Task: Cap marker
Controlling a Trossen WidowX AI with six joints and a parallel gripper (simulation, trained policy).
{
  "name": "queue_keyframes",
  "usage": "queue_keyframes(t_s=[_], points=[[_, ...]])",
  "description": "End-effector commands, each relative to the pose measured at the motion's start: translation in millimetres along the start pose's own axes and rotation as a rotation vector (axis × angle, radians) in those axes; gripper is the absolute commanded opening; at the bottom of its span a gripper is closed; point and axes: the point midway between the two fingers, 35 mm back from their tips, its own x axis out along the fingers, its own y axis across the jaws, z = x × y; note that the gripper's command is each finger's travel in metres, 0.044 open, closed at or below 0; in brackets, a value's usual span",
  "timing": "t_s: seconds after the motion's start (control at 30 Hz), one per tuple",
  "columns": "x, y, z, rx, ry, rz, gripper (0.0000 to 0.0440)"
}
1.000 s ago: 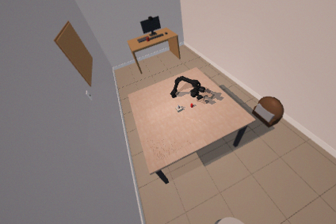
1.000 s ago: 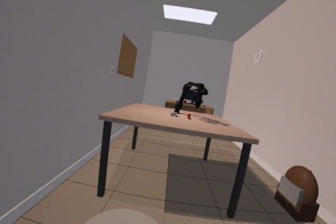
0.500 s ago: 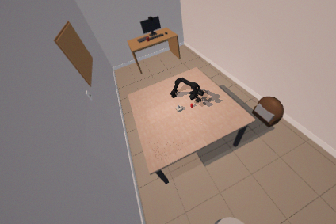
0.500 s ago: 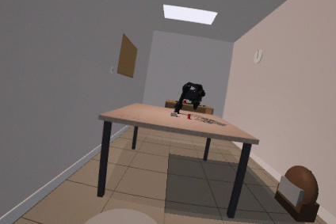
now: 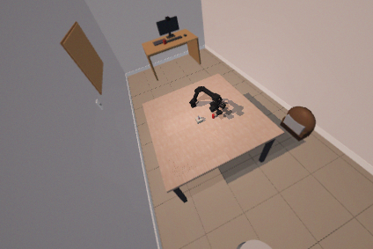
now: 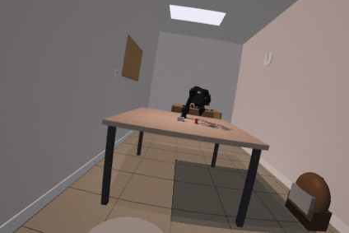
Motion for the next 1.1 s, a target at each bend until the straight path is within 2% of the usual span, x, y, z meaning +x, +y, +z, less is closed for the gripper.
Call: queue_keyframes(t_s=[0.0,1.07], points=[[6.9,-2.1,3.3,0.000,-0.004,-0.028,0.0318],[72.3,-10.0,15.9,-0.084,-0.029,-0.125,0.0253]])
